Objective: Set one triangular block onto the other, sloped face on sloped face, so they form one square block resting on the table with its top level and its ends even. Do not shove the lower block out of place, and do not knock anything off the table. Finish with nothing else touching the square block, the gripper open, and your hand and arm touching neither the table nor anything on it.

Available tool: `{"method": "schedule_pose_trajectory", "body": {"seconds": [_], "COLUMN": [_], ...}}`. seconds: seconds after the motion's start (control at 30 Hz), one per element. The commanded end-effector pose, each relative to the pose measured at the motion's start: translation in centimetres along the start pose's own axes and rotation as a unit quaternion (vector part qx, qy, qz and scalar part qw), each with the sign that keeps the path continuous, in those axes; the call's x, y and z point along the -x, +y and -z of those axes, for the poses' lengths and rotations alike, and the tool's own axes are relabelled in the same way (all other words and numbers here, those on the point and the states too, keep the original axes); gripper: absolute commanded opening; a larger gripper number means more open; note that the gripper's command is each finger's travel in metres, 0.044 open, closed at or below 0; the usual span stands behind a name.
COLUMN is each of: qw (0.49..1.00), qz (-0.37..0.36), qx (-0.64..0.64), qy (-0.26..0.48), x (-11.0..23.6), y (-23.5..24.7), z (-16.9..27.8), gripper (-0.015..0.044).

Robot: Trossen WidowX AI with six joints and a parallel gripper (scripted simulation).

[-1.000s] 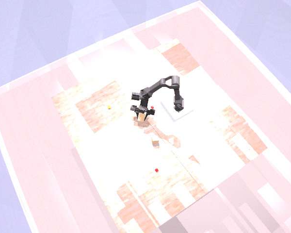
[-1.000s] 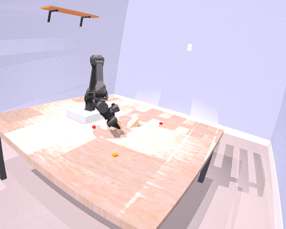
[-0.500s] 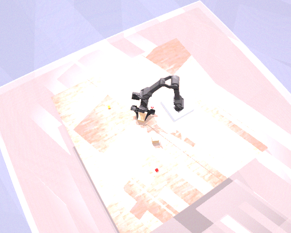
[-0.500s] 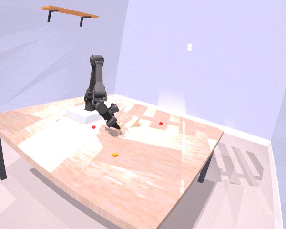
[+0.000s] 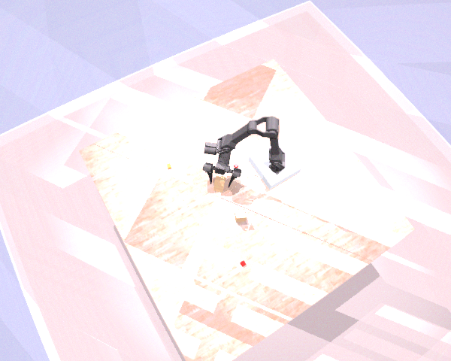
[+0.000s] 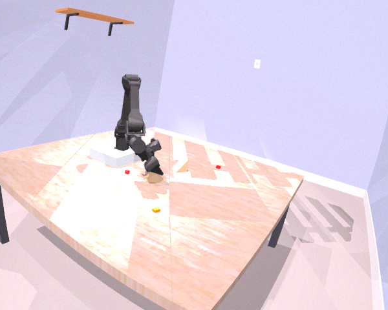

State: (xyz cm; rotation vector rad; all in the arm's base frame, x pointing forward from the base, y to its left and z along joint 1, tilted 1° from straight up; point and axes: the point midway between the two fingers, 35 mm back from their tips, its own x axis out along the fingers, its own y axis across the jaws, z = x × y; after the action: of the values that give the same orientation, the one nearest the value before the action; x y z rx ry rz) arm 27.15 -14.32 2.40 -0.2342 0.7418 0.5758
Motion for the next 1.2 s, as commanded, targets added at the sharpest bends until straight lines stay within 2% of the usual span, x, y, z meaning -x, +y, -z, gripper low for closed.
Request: {"method": "schedule_pose_trajectory", "body": {"seconds": [0.0,0.07,0.13,0.33,0.4,0.53,0.67,0.77,0.9,0.97,1.17], "qw": [1.0,1.0,1.0,1.0,1.0,0.984,0.941,0.887,0.798,0.766,0.762], "qz": [0.011,0.011,0.01,0.011,-0.001,-0.058,-0.079,-0.068,-0.011,0.018,0.021], "qx": [0.01,0.011,0.011,0.012,0.006,-0.036,-0.06,-0.056,-0.009,0.017,0.02], "qy": [-0.002,-0.003,-0.003,-0.003,0.021,0.163,0.324,0.454,0.603,0.642,0.647], "x": [3.2,5.5,6.3,6.2,5.2,2.1,0.2,-0.6,-1.3,-1.6,-1.6], "y": [-0.8,-0.3,0.0,-0.1,-0.2,-0.1,0.2,0.3,0.1,0.0,-0.1], "z": [-3.6,-6.0,-6.9,-6.8,-6.3,-6.3,-6.1,-6.4,-8.0,-8.9,-9.0], "gripper": [0.044,0.044,0.044,0.044,0.044,0.044,0.044,0.044,0.044,0.044,0.044]}}
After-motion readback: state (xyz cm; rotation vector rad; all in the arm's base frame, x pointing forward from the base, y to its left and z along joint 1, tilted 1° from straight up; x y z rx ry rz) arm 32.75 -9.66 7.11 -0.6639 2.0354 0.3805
